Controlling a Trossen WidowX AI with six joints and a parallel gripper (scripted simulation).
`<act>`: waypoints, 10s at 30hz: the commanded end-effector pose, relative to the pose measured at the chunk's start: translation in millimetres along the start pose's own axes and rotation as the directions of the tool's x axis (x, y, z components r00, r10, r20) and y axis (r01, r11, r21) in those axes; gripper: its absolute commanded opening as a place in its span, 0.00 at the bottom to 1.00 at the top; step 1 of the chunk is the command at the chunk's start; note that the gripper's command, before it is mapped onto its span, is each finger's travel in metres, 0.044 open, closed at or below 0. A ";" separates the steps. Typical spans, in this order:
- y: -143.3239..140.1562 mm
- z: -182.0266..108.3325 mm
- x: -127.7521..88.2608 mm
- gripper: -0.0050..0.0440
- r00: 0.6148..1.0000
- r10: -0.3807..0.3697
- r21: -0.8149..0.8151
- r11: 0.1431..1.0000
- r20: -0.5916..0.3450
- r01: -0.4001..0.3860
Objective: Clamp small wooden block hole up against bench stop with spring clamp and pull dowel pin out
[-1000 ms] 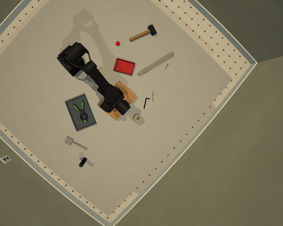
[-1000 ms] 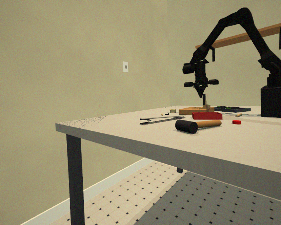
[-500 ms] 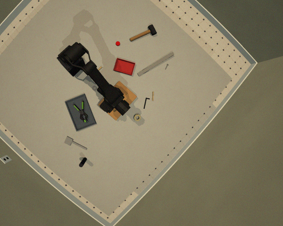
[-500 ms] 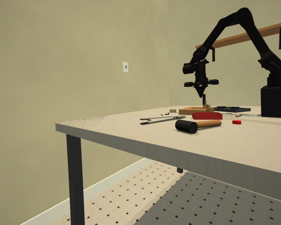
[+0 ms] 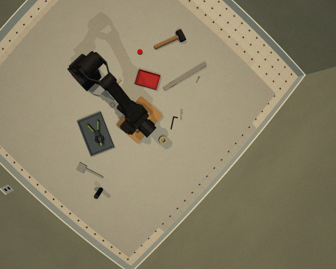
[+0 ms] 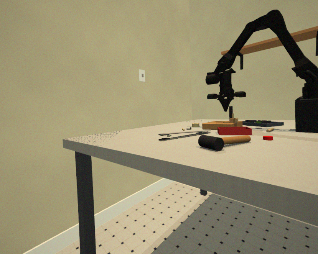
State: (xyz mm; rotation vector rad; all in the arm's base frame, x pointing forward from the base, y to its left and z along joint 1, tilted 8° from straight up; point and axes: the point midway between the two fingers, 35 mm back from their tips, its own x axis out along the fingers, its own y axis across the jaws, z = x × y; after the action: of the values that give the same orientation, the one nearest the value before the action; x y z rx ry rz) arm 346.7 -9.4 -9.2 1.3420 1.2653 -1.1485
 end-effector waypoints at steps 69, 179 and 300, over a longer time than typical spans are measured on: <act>-11.6 0.3 47.7 0.10 1.000 -0.009 0.004 1.000 -0.001 0.009; -3.8 -0.6 53.5 0.10 1.000 -0.015 0.003 1.000 -0.003 0.015; -2.1 -0.5 25.2 0.10 1.000 -0.015 0.003 1.000 -0.003 0.015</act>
State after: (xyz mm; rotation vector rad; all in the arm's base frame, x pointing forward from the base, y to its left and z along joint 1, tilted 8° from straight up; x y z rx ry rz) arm 350.2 -7.1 -24.1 1.3443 1.2613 -1.1439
